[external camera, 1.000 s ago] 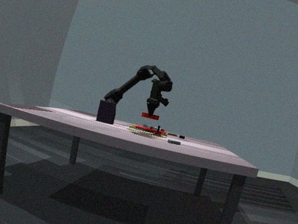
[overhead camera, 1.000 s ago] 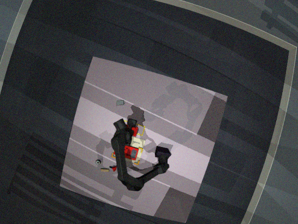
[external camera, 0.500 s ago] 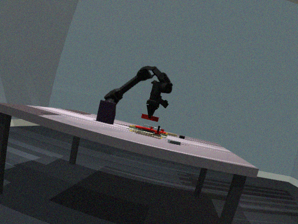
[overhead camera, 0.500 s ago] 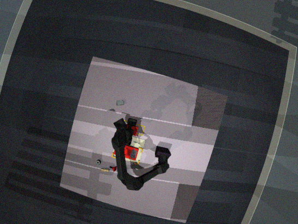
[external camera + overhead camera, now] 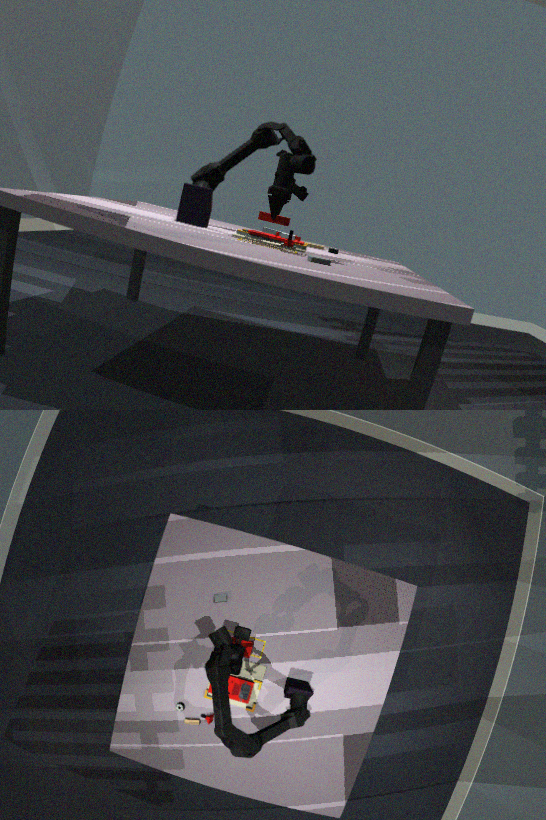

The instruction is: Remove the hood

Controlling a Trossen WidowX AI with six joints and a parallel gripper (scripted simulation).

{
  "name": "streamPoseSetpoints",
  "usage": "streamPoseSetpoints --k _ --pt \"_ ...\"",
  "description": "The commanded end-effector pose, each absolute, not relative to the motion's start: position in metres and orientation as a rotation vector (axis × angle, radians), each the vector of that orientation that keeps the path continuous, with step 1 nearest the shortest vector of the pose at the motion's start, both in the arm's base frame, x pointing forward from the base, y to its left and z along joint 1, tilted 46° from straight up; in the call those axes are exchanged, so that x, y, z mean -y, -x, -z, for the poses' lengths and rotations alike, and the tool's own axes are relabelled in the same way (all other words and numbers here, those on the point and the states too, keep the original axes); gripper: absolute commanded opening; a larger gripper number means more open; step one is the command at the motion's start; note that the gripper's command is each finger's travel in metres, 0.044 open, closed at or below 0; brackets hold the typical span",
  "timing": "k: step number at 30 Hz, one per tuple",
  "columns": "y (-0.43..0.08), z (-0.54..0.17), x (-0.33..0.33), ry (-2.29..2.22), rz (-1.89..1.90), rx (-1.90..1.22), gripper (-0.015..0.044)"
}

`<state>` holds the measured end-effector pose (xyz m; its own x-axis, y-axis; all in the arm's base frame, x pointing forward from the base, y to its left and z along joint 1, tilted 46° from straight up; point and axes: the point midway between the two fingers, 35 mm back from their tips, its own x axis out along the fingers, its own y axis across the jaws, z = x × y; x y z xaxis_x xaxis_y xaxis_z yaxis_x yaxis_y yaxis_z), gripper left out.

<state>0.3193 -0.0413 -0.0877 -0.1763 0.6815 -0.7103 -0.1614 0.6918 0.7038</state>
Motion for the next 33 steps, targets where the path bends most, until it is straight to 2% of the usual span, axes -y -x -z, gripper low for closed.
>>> streamPoseSetpoints --k 1,33 --pt "-0.319 0.090 0.039 -0.446 -0.790 -1.577 0.0000" --pt "-0.316 0.105 0.024 -0.446 -0.791 -1.577 0.0000"
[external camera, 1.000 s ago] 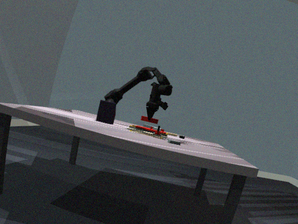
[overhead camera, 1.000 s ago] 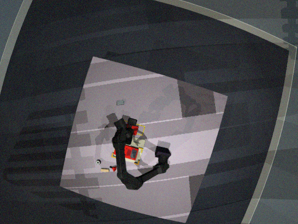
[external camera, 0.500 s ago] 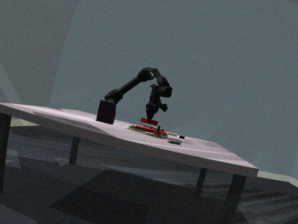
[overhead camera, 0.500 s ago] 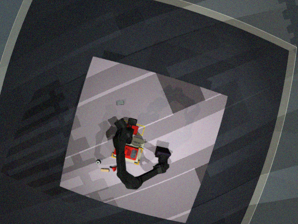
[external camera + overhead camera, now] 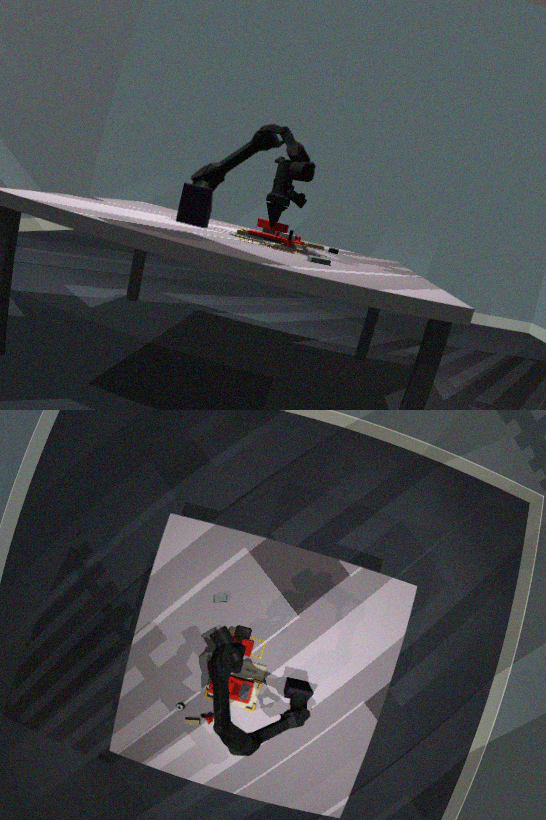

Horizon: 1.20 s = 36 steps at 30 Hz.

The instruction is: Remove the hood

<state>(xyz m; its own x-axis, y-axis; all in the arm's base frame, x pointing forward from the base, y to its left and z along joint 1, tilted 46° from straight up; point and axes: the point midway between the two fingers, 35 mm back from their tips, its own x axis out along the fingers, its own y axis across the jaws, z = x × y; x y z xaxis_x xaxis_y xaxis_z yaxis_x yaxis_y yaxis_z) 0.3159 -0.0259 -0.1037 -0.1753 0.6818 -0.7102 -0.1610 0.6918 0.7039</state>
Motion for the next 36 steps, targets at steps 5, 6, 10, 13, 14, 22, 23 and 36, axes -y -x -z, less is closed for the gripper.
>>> streamPoseSetpoints --k 5,6,10,13,14,22,23,36 --pt "-0.315 0.108 0.022 -0.446 -0.791 -1.577 0.0000" --pt "-0.315 0.108 0.021 -0.446 -0.791 -1.577 0.0000" --pt "-0.314 0.110 0.019 -0.446 -0.791 -1.577 0.0000" --pt "-0.314 0.111 0.018 -0.446 -0.791 -1.577 0.0000" --pt "-0.314 0.112 0.017 -0.446 -0.792 -1.577 0.0000" --pt "-0.312 0.115 0.014 -0.447 -0.792 -1.577 0.0000" --pt "-0.312 0.116 0.013 -0.447 -0.792 -1.577 0.0000" --pt "-0.310 0.122 0.007 -0.447 -0.793 -1.577 0.0000"
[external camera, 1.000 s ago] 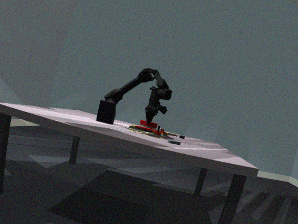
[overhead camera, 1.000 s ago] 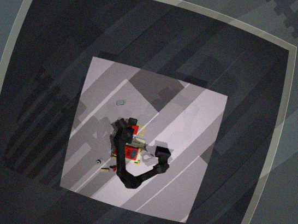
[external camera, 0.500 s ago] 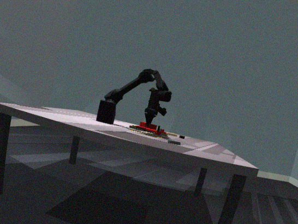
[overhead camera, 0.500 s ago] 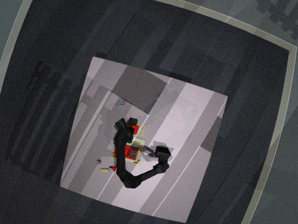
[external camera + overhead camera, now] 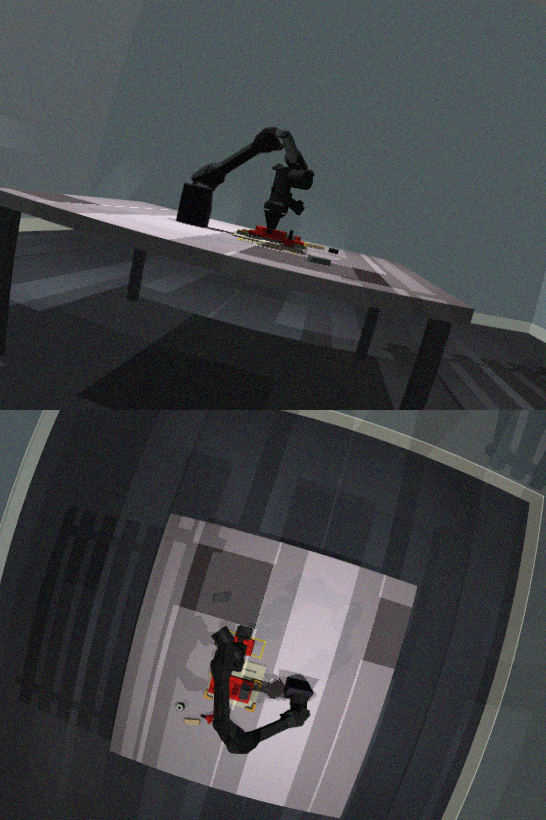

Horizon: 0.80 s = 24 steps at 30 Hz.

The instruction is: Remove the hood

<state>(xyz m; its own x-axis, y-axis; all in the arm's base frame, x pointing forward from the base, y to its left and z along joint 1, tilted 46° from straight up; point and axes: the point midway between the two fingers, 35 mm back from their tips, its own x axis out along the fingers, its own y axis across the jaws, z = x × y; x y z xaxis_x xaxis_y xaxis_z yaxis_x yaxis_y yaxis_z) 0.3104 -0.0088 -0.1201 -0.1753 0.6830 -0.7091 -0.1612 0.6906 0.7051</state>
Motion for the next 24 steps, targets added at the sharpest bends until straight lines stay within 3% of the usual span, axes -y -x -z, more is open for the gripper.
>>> streamPoseSetpoints --k 1,24 --pt "-0.3098 0.1220 0.0064 -0.447 -0.793 -1.576 0.0000" --pt "-0.3071 0.1297 -0.0017 -0.448 -0.794 -1.576 0.0000"
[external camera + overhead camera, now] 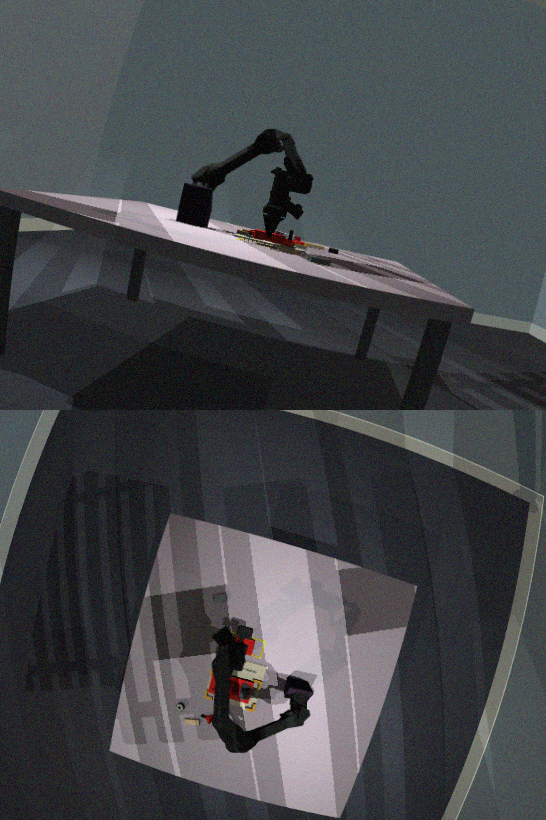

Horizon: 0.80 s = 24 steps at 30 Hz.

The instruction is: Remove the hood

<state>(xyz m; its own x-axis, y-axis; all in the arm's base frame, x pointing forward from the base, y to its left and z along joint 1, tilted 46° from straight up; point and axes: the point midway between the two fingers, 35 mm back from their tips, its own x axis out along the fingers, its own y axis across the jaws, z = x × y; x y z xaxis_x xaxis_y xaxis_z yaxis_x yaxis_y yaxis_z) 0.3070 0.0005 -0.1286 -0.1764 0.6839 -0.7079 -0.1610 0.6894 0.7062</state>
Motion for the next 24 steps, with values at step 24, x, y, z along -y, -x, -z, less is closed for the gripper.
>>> streamPoseSetpoints --k 24 --pt "-0.3050 0.1380 -0.0101 -0.448 -0.794 -1.576 0.0000"
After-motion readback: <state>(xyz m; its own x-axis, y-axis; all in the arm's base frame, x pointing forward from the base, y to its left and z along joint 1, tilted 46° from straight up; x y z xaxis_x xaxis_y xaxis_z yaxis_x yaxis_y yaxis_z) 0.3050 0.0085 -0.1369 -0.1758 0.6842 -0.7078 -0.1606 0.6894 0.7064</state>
